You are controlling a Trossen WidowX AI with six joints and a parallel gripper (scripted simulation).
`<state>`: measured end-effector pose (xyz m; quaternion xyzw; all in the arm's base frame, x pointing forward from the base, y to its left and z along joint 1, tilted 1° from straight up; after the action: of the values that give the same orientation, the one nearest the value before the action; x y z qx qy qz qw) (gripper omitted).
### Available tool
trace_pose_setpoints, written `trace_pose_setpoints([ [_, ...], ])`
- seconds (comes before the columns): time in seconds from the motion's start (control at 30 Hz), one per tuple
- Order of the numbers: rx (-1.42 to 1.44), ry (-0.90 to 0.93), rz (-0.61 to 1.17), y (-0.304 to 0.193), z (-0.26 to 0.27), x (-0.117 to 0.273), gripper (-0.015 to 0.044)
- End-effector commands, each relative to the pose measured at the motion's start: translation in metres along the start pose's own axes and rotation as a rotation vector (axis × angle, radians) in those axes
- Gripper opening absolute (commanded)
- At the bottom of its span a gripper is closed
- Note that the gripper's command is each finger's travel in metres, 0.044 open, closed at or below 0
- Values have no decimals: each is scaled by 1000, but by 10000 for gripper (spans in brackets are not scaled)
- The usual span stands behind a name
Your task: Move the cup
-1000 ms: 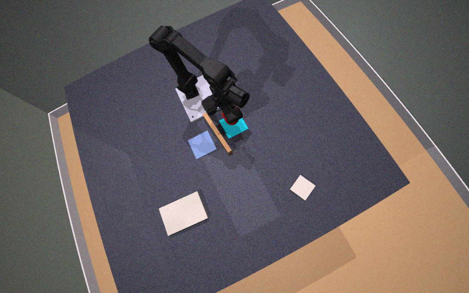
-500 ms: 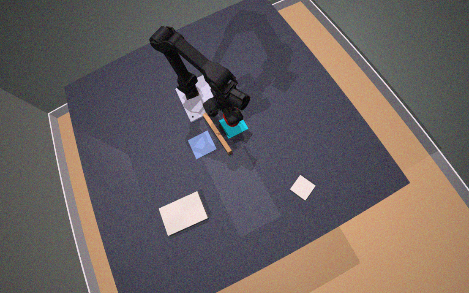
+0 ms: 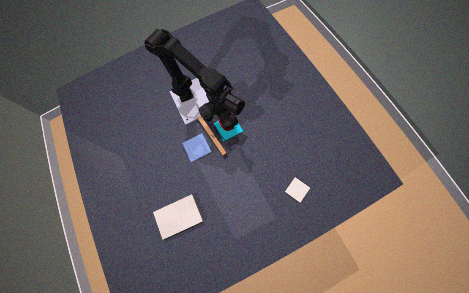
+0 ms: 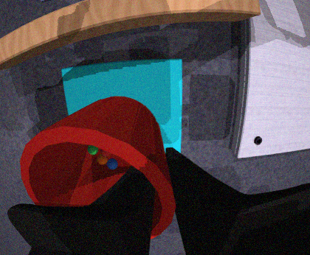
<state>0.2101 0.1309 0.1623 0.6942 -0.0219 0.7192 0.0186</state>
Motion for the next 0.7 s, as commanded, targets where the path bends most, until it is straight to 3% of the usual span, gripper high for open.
trace_pose_setpoints([
  [0.0,-3,-8,-5,0,-1,-9,0],
  [0.67,0,-3,-2,0,-1,-16,0],
])
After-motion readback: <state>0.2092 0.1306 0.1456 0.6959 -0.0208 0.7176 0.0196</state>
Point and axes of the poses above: the point midway between the two fingers, 35 mm back from their tips, its own x axis back along the fingers, its own z axis across the jaws, y = z × x, the point moved 8 cm from there along x, back along the fingers, and after that the axes turned 9 degrees about -x, right-handed, at the moved point
